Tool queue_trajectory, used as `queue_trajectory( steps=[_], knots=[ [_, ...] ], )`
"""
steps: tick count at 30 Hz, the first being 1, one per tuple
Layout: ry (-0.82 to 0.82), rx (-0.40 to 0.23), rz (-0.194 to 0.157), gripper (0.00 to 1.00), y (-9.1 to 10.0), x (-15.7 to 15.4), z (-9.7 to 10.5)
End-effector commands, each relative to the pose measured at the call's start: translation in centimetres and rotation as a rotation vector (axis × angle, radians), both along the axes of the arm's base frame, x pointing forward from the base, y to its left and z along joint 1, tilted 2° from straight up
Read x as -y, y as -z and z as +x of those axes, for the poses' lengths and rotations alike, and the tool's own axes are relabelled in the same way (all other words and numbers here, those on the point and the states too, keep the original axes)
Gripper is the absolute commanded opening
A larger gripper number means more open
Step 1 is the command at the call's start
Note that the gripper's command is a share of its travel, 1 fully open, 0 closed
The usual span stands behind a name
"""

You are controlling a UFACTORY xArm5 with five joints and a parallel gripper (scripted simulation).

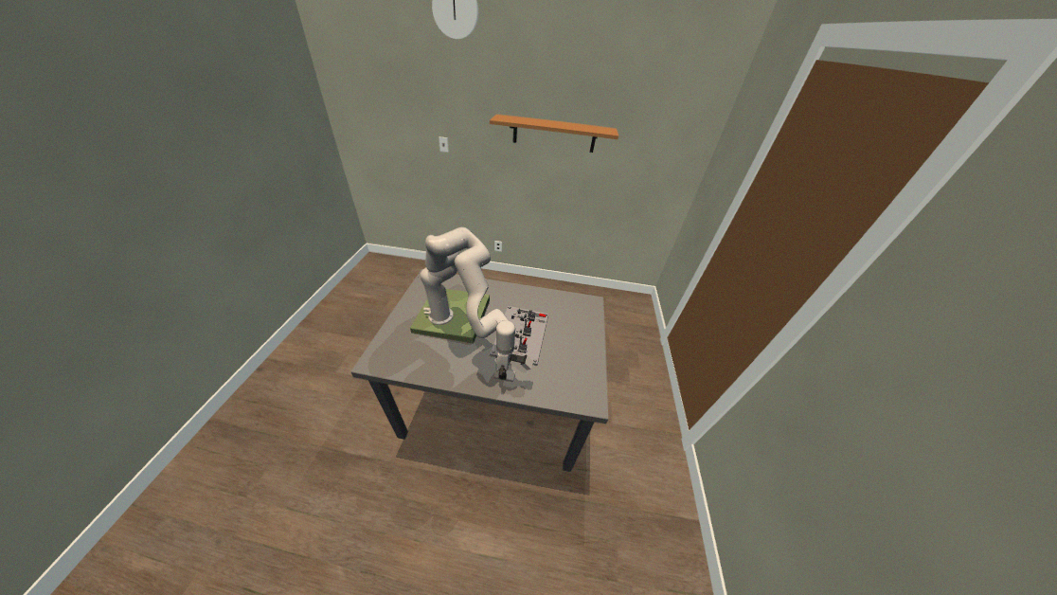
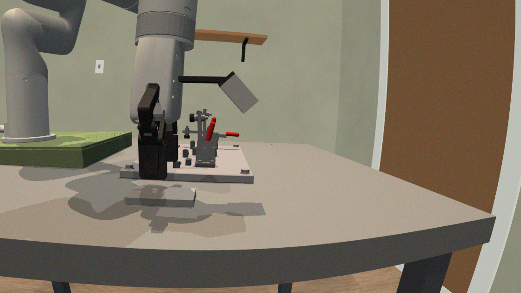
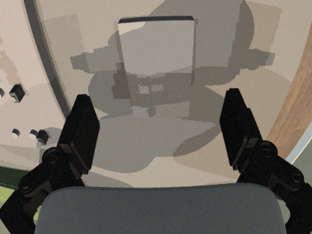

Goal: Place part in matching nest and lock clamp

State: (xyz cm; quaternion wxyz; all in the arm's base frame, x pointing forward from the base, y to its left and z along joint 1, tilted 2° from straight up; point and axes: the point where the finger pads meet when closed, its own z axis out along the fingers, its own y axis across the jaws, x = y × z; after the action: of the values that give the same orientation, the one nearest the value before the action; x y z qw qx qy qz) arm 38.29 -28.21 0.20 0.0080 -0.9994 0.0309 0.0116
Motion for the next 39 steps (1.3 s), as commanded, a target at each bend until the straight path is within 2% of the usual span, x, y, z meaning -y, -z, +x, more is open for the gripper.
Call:
queue_trajectory(
  steps=[1, 23, 39],
  knots=[
    [0.000, 0.003, -0.002, 1.00, 0.1, 0.1, 0.1],
    [0.000, 0.003, -0.002, 1.00, 0.2, 0.1, 0.1],
    [0.000, 0.003, -0.002, 1.00, 2.2, 0.1, 0.1]
  ],
)
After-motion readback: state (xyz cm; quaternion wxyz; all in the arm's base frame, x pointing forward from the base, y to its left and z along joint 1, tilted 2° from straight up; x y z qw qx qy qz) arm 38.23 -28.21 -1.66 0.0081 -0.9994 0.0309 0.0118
